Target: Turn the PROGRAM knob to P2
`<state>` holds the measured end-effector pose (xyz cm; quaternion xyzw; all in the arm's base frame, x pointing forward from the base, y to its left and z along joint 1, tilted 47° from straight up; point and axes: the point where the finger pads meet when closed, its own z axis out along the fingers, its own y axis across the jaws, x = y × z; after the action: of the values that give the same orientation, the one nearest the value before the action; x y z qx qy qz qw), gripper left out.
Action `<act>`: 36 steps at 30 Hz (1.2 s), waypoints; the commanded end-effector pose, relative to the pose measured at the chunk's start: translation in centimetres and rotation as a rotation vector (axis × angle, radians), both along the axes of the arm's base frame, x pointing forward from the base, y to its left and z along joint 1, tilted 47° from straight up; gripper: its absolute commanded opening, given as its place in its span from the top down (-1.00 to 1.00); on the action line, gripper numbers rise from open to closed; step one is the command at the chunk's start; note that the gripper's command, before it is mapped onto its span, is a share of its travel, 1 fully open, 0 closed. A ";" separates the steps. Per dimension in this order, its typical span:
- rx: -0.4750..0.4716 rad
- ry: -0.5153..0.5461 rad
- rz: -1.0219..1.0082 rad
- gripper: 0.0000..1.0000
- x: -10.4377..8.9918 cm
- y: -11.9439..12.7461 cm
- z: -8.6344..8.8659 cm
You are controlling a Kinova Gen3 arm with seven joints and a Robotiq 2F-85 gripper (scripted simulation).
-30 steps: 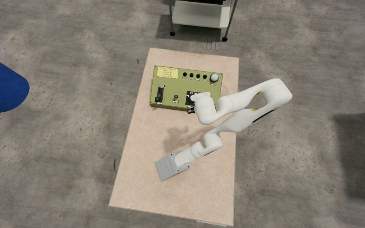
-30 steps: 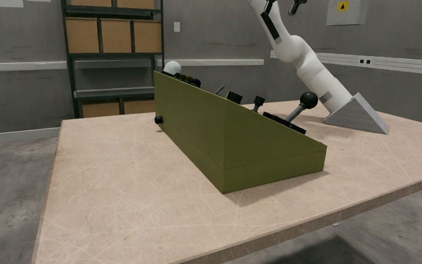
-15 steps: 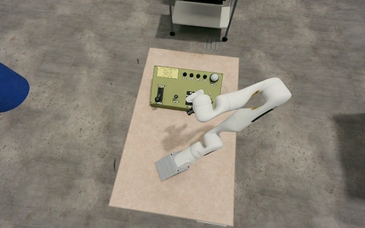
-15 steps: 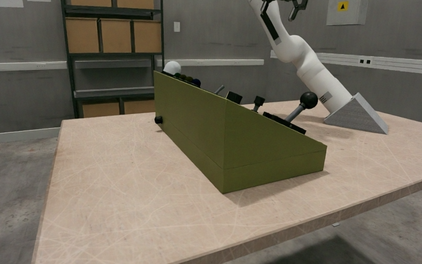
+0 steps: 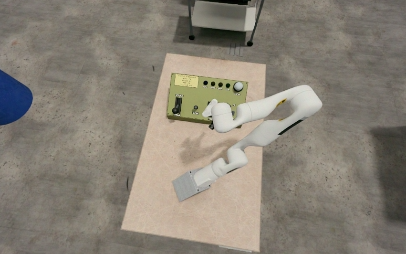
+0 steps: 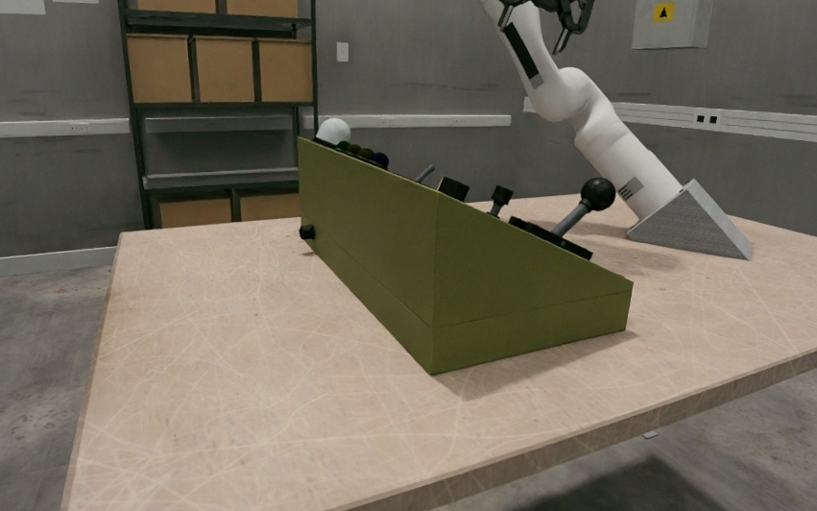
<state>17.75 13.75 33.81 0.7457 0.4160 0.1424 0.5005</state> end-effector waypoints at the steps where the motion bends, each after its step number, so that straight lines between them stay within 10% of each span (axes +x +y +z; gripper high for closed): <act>1: -0.040 0.035 0.025 -1.00 0.6 -0.1 -0.2; 36: -0.740 0.714 0.509 -1.00 6.4 -2.0 -2.4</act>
<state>23.58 11.82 31.52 0.4200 0.7364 -0.1415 0.5112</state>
